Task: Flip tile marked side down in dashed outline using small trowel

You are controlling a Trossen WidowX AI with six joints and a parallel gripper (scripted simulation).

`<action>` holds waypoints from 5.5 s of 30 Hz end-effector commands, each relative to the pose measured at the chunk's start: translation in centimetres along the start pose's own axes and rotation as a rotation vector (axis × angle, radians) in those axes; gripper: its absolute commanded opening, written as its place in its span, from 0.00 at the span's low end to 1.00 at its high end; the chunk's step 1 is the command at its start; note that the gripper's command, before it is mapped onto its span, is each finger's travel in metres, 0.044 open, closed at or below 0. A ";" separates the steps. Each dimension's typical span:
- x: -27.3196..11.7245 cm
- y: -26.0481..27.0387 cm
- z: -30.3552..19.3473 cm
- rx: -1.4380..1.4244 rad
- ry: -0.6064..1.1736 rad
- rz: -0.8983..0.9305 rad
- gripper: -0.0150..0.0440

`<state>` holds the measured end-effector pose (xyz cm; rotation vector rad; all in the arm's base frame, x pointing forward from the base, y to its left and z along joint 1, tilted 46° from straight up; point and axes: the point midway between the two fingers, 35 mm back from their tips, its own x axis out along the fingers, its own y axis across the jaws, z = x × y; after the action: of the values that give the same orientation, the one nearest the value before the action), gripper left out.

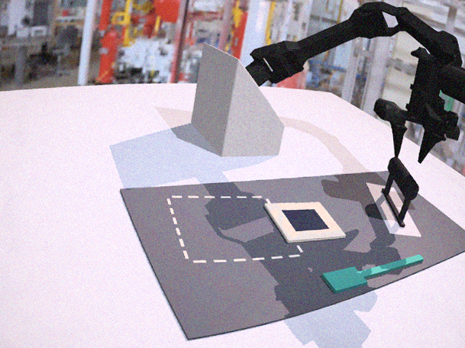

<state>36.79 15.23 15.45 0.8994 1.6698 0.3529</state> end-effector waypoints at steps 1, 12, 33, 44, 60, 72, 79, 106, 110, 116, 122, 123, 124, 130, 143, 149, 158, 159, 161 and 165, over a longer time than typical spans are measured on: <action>0.1 0.0 0.1 -0.016 0.002 -0.002 0.71; 1.9 0.0 0.2 -0.016 0.002 -0.002 0.71; 4.5 0.0 0.1 -0.016 0.003 0.000 0.58; 4.5 0.0 0.1 -0.016 0.003 0.000 0.47; 4.5 0.0 0.1 0.029 0.003 0.000 0.47; 4.5 0.0 0.1 0.389 0.003 0.000 0.47; 4.5 0.0 0.1 0.599 0.003 0.000 0.47; 4.5 0.0 0.1 1.185 0.003 -0.001 0.56; 4.5 0.0 0.1 1.185 0.003 -0.001 0.71; 4.5 0.0 0.1 1.185 0.003 -0.001 0.71; 4.5 0.0 0.1 1.185 0.003 -0.001 0.71; 4.5 0.0 0.1 1.185 0.003 -0.001 0.71; 4.5 0.0 0.1 1.185 0.003 -0.001 0.71; 3.5 0.0 0.1 1.189 0.002 -0.002 0.71; 0.0 0.1 0.2 1.114 0.002 -0.002 0.71; 0.3 0.1 0.3 1.096 0.001 -0.003 0.71; 1.7 0.2 0.3 1.096 0.001 -0.003 0.71; 1.9 0.2 0.3 1.096 0.001 -0.003 0.71; 2.2 0.2 0.3 1.096 0.001 -0.002 0.71; 2.8 0.2 0.3 1.096 0.001 -0.002 0.71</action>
<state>37.08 17.02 13.93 1.6647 1.8327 -0.6370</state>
